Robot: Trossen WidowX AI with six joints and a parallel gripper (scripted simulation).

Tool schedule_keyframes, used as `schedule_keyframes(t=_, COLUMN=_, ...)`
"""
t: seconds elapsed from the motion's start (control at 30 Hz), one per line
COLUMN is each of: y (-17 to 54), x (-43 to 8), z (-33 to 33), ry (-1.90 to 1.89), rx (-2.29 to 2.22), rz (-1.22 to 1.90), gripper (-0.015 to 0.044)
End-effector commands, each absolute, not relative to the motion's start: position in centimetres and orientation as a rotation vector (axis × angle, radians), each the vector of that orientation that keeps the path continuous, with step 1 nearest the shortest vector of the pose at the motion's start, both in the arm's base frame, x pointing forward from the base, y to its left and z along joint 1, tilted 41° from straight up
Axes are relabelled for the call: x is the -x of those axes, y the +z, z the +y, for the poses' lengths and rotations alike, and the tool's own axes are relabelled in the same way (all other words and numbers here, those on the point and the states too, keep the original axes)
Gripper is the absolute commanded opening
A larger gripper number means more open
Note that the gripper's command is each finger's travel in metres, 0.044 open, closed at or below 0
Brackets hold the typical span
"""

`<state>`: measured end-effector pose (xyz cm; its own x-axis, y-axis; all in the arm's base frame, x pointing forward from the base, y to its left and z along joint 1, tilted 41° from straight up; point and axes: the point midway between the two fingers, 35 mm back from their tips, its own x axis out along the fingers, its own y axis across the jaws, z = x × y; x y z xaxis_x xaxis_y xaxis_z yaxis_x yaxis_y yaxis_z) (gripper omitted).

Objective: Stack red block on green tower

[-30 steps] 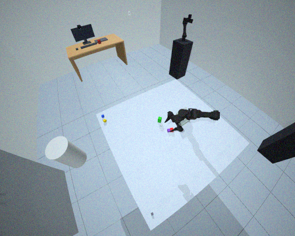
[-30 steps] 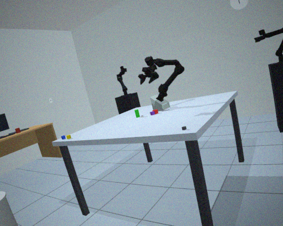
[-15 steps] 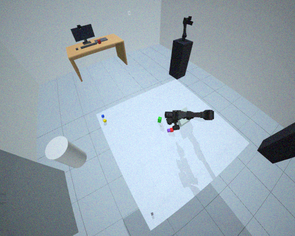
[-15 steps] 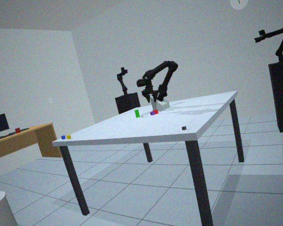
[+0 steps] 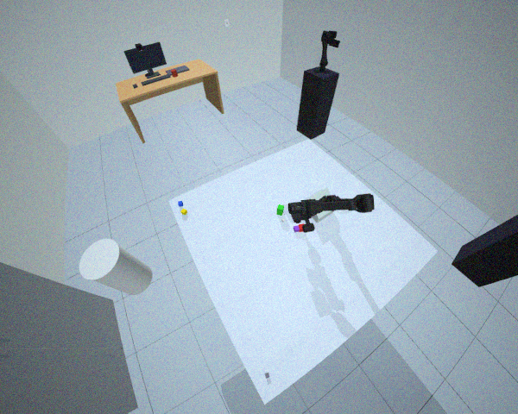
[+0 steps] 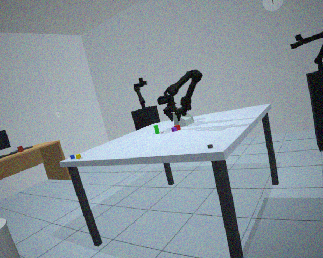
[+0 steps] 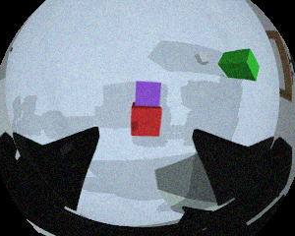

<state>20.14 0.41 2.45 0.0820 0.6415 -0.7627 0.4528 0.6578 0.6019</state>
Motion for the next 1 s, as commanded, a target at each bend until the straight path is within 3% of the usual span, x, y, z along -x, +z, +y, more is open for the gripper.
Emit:
schedule_keyframes(t=0.0, y=1.2, x=-19.9, z=1.7, ry=0.18, rx=-0.95, rz=1.564, gripper=0.044)
schedule_keyframes(t=0.97, y=-1.8, x=-20.3, z=4.1, ry=0.181, rx=-0.95, rz=1.564, gripper=0.044)
